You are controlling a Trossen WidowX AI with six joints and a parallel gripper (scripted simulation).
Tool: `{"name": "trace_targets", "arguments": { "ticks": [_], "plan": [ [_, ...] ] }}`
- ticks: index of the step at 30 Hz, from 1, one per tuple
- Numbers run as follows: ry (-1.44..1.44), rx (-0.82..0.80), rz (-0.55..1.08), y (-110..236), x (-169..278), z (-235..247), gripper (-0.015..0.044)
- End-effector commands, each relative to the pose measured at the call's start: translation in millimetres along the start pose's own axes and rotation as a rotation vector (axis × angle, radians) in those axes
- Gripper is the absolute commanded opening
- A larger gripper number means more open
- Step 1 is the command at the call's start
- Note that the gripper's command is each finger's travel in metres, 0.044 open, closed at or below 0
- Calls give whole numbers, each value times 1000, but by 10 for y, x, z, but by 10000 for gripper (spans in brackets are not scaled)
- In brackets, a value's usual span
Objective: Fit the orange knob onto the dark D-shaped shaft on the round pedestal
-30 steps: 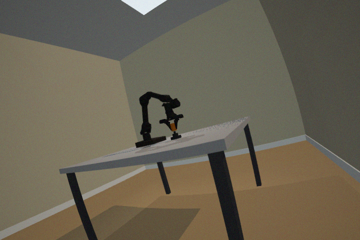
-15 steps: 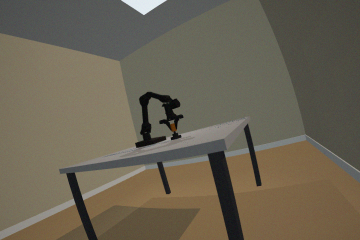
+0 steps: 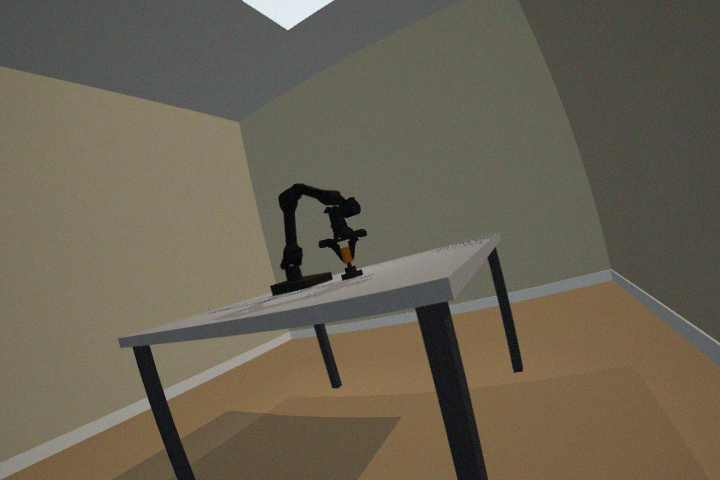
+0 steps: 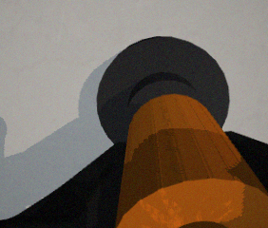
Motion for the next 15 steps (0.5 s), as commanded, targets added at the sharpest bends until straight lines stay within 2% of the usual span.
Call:
{"name": "trace_targets", "arguments": {
  "ticks": [1,9,15],
  "plan": [
    [6,3,-1,38,0,-4,0],
    [205,3,-1,40,4,-13,0],
    [215,3,-1,17,0,-8,0]
  ]
}}
Point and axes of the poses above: the point midway between the two fingers, 35 mm back from their tips, its own y axis back along the fingers, its own z axis across the jaws, x = y × z, the point moved 4 cm from there along y, back along the fingers, and after that the axes turned 14 degrees about y, right-handed, at the moved point
